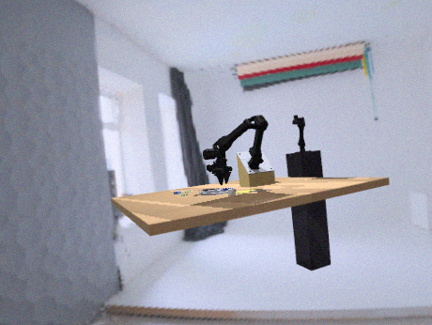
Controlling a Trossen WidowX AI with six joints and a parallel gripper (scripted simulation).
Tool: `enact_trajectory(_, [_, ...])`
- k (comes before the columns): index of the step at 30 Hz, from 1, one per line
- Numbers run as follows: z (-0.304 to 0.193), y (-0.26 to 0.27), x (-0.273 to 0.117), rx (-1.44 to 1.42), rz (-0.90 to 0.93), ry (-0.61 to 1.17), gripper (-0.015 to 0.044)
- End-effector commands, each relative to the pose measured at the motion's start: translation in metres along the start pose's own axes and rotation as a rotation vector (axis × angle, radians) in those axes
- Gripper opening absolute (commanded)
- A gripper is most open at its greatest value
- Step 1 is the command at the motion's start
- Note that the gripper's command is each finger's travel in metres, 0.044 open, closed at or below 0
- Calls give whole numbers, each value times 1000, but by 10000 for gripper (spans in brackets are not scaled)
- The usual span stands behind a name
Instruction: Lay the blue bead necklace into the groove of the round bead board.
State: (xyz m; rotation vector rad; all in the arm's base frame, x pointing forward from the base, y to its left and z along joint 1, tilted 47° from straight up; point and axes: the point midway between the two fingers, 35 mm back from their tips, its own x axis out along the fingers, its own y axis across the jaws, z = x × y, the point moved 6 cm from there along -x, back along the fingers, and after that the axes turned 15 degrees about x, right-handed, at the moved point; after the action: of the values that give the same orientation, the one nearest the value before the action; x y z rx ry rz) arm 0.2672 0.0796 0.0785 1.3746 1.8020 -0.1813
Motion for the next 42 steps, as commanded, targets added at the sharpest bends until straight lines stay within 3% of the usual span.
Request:
enact_trajectory(1, [-19,-21,-5,5,1,4,310])
enact_trajectory(38, [-26,-31,34,7,1,6,310])
enact_trajectory(42, [-26,-30,31,1,2,6,205])
